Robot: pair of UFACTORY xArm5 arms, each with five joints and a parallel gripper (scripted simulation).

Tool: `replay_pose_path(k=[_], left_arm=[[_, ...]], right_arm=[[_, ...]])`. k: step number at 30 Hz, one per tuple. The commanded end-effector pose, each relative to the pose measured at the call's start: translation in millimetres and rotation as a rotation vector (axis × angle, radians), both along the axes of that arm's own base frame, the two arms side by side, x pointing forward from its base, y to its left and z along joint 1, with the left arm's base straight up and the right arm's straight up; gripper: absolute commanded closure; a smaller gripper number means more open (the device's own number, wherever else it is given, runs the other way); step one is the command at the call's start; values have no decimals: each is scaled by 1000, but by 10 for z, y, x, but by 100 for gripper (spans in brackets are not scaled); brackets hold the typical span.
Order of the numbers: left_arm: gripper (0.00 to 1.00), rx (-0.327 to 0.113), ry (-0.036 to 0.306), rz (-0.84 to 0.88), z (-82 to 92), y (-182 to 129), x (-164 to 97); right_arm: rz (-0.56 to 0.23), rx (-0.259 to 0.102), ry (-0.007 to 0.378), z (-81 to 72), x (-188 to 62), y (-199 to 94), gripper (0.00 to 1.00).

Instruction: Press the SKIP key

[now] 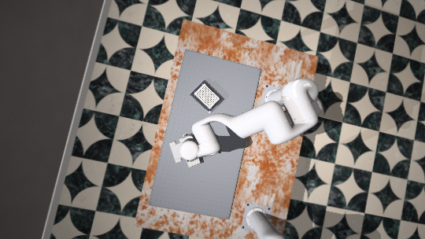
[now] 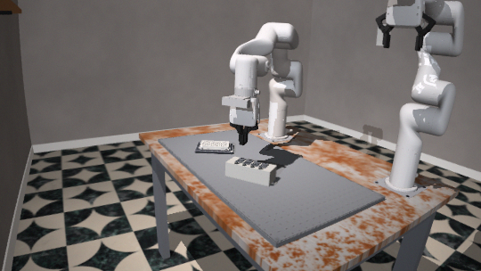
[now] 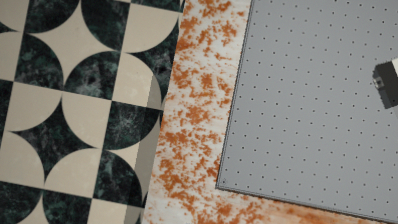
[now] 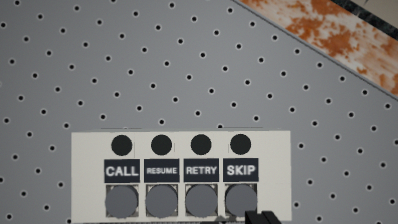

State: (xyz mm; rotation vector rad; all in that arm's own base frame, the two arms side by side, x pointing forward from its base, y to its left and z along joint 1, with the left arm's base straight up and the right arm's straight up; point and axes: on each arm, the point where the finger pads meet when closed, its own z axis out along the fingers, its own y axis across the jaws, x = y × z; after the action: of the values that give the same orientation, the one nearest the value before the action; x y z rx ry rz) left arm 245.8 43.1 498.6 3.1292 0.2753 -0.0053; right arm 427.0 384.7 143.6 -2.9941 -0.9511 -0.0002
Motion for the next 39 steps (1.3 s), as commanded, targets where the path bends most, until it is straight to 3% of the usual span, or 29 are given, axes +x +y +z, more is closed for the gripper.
replay_pose_path(k=[1,16,39], left_arm=[[0,1,-3,0,10,0,1],[0,1,-3,0,10,0,1],[0,1,-3,0,10,0,1]], right_arm=[[0,3,-3,4,9,7,100],[0,3,-3,-246,10,8,100],[0,3,-3,-326,10,8,100]])
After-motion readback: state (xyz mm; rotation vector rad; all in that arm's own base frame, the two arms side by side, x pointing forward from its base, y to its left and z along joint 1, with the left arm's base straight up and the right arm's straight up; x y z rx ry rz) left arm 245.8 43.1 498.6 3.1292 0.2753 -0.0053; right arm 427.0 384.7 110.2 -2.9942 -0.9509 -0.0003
